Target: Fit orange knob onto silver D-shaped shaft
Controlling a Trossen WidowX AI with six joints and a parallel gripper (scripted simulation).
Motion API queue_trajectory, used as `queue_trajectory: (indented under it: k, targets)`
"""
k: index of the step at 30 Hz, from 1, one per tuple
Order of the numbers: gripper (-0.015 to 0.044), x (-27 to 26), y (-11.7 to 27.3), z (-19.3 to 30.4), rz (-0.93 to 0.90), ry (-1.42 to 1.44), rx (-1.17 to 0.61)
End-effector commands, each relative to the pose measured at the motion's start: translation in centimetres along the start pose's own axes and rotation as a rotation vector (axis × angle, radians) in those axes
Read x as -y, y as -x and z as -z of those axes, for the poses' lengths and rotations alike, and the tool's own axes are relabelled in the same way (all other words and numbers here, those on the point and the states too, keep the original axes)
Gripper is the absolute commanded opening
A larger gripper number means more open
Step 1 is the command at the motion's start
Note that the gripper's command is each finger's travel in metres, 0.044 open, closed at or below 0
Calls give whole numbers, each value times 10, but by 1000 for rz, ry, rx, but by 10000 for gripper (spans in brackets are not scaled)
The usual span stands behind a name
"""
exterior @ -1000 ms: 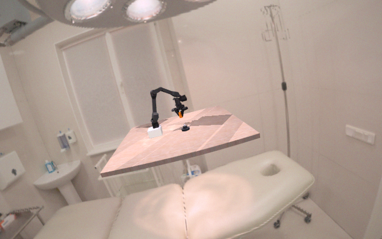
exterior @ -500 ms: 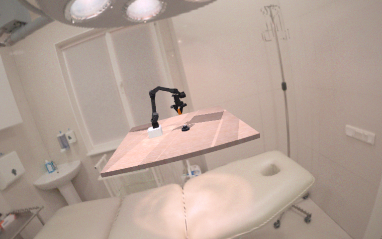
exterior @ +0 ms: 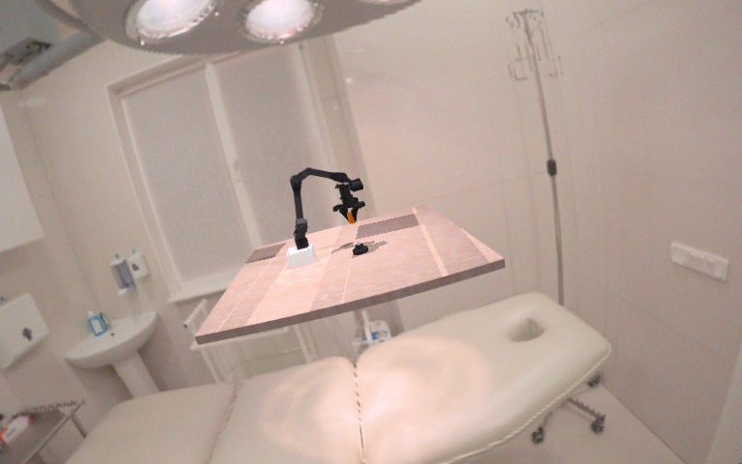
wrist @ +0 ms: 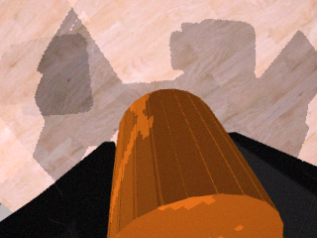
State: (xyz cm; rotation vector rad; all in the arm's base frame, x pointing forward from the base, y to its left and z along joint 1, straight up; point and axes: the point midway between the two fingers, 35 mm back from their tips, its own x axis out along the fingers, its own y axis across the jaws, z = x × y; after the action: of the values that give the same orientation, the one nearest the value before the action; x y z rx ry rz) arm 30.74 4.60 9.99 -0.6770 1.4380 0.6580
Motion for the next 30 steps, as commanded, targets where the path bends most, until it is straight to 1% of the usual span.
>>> queue_trajectory:
  k: [1, 30]
  targets:
    - [0, 10, -4, 8, -1, 0, 0]
    - [0, 70, -30, 78, 3, 1, -6]
